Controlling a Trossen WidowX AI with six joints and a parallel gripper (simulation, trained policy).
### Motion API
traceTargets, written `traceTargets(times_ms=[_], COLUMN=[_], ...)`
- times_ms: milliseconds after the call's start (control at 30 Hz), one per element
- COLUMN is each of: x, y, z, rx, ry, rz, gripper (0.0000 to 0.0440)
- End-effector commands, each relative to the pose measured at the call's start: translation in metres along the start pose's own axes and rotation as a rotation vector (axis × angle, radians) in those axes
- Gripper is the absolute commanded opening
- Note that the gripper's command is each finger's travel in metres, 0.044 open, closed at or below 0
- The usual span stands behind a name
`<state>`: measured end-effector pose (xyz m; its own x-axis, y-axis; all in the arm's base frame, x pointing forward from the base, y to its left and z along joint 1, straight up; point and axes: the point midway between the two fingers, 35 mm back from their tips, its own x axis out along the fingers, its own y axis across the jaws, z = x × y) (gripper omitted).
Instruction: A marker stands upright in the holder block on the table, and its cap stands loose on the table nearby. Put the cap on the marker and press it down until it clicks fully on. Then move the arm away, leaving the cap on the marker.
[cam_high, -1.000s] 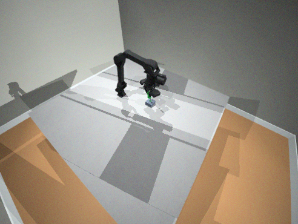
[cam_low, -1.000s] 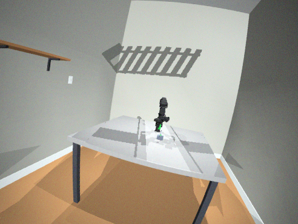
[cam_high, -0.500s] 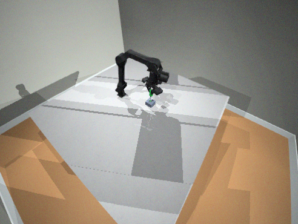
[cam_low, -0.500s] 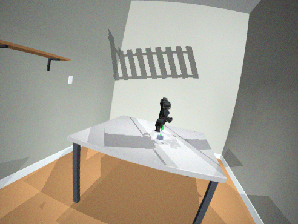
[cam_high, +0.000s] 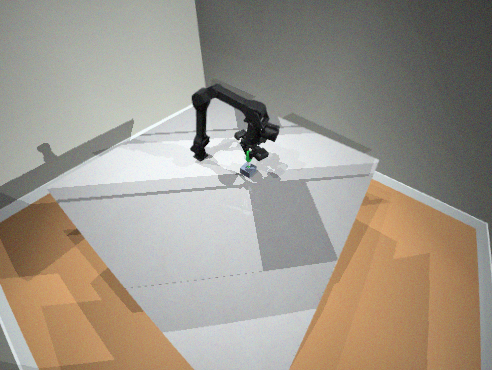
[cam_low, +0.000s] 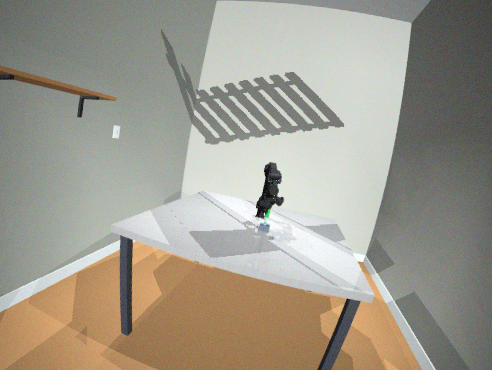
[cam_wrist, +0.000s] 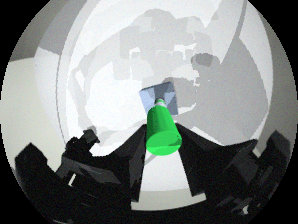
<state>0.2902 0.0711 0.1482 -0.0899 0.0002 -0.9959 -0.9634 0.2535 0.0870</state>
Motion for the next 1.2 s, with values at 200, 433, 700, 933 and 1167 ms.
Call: traceTargets(times_ms=[200, 433, 700, 933, 1167], x=[0.032, 0.047, 0.055, 0.059, 0.061], y=[0.002, 0.002, 0.003, 0.001, 0.000], z=[-0.001, 0.001, 0.000, 0.000, -0.001], rx=[-0.039, -0.077, -0.113, -0.139, -0.154], ry=[0.006, 0.004, 0.008, 0.012, 0.014], rz=[0.059, 0.064, 0.068, 0.059, 0.054], gripper=[0.0000, 0.0004, 0.0042, 0.0053, 0.0064])
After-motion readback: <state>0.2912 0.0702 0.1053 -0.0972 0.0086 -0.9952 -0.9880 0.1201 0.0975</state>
